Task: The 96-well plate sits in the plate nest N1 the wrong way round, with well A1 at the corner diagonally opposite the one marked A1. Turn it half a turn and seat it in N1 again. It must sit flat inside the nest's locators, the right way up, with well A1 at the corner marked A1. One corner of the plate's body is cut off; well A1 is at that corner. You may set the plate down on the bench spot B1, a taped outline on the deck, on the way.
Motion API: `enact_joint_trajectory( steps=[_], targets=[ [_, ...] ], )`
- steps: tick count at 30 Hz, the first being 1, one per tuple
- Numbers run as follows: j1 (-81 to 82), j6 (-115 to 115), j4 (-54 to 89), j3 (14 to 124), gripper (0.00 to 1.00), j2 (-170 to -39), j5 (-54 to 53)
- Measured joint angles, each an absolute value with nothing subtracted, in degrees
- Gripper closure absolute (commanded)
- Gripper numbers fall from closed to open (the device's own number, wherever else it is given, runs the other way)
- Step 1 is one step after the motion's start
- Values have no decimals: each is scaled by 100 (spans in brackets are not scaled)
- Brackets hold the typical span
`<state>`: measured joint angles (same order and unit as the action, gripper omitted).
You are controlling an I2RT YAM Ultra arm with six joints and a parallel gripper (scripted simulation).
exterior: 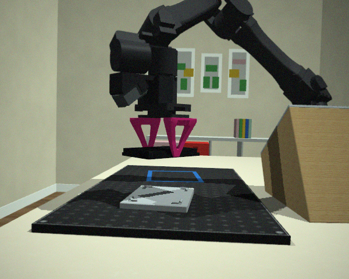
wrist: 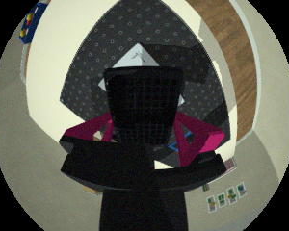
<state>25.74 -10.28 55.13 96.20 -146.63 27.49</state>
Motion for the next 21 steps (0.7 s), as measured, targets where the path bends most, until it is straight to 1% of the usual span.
enact_joint_trajectory(
  steps=[21],
  targets=[
    [2574, -4460, 5507, 9623, 100, -14663, 2749]
  ],
)
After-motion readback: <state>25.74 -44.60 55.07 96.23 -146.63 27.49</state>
